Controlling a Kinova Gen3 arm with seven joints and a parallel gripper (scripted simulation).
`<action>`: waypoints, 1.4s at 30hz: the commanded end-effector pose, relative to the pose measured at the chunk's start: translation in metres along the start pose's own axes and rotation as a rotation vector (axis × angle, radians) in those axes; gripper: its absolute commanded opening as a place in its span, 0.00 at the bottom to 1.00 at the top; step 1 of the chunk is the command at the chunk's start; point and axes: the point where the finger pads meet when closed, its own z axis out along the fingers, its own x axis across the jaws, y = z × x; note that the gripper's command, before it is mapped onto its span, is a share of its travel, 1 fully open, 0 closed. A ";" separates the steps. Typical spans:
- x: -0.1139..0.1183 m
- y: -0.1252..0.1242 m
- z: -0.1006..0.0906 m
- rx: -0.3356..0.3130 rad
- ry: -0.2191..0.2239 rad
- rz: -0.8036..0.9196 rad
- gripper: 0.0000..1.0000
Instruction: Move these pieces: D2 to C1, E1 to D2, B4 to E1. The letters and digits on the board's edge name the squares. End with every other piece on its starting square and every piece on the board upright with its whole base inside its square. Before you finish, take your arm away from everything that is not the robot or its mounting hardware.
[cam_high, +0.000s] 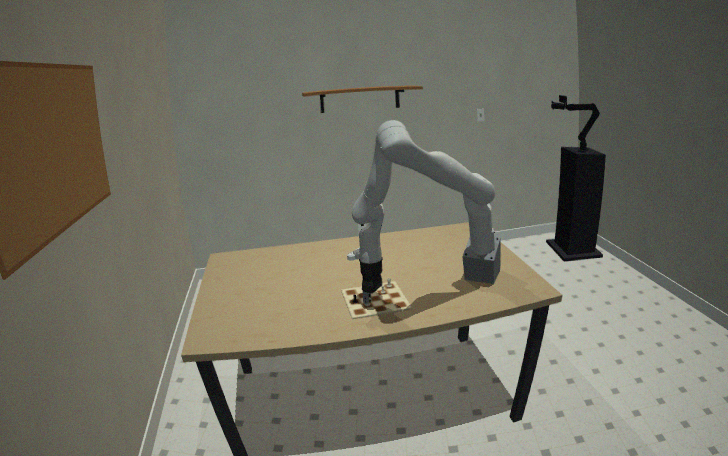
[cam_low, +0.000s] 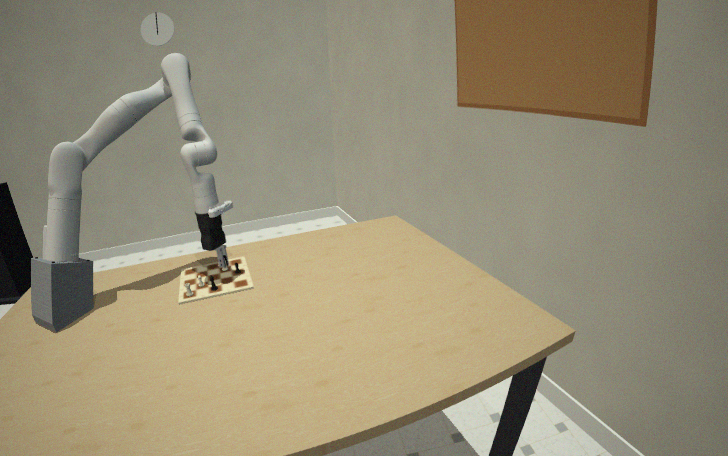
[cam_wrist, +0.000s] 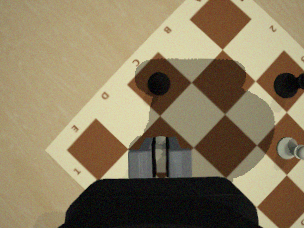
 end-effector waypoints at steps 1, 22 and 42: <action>0.000 -0.001 -0.001 0.001 -0.001 0.000 0.00; 0.000 -0.001 -0.001 0.001 -0.001 0.000 0.15; 0.000 -0.001 -0.001 0.001 -0.001 0.000 0.73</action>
